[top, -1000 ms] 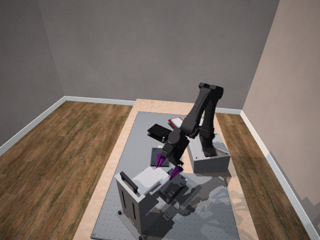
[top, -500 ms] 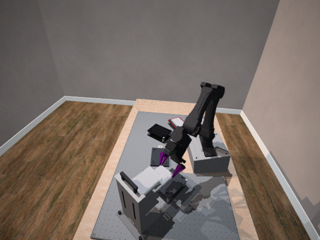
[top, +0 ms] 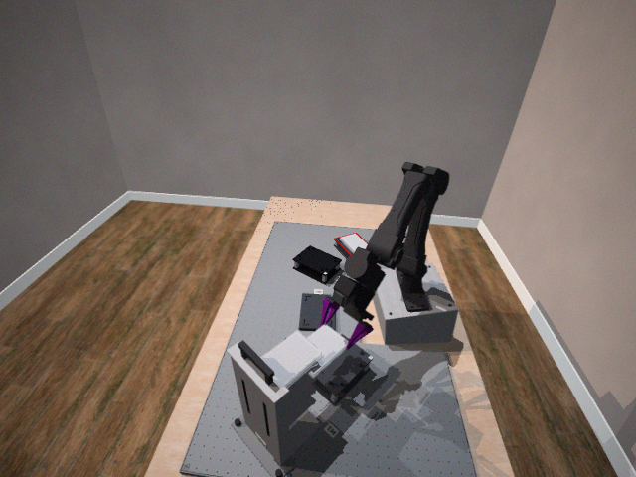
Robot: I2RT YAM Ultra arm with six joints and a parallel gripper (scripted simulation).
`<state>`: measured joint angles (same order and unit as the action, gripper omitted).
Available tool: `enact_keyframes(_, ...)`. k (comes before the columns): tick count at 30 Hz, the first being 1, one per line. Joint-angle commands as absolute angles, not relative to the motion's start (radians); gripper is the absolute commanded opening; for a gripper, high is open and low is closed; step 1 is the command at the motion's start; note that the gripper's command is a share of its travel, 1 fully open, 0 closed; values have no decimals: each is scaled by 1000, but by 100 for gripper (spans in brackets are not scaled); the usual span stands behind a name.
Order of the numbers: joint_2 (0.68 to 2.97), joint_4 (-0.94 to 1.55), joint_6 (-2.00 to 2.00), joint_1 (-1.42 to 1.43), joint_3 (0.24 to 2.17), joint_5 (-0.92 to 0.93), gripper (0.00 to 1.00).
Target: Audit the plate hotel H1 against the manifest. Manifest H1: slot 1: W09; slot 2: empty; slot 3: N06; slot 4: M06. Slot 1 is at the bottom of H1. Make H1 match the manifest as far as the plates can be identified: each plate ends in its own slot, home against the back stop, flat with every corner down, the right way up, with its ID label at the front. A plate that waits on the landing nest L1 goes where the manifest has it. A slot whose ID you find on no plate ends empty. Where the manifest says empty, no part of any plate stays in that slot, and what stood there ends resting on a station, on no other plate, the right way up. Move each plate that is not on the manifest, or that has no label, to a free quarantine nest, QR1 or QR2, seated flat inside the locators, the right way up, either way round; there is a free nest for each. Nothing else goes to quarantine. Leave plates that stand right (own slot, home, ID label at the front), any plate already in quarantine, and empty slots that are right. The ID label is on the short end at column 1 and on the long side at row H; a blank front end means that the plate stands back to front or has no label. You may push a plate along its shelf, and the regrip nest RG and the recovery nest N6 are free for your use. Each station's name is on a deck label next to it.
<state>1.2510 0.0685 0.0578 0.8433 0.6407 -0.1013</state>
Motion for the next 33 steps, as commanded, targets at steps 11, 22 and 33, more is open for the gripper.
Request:
enact_keyframes(11,1171,89,55,846,605,-104,86)
enact_keyframes(22,1102,114,54,849,561,-106,86)
enact_keyframes(33,1064,131,53,850,539,-107,86)
